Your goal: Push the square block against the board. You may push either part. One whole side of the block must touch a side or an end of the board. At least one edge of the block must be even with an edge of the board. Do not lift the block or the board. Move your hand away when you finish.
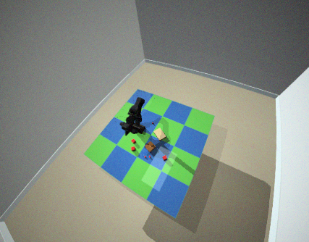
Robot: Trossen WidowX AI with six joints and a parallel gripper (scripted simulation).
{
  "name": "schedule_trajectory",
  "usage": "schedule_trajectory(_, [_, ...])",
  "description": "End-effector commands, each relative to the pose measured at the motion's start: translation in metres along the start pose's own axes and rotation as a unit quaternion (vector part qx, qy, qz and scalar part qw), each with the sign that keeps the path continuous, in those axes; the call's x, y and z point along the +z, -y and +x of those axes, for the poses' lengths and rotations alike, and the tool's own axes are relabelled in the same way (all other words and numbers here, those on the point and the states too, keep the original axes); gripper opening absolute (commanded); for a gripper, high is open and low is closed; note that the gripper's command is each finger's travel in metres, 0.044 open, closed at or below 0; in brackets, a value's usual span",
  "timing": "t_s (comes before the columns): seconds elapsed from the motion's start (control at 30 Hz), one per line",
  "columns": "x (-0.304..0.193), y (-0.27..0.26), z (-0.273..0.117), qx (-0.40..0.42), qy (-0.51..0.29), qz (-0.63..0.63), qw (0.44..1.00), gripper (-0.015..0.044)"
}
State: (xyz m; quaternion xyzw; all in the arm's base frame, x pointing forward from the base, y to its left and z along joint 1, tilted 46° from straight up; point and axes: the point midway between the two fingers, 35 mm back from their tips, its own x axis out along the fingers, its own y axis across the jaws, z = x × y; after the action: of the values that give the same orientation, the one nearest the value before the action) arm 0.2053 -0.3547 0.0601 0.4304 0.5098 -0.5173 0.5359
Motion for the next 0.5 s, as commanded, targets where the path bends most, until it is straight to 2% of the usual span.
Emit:
schedule_trajectory(0.0, [-0.027, -0.023, 0.032, 0.014, -0.056, 0.004, 0.998, 0.0000])
schedule_trajectory(0.47, [-0.155, -0.075, 0.128, 0.006, -0.269, 0.041, 0.962, 0.0000])
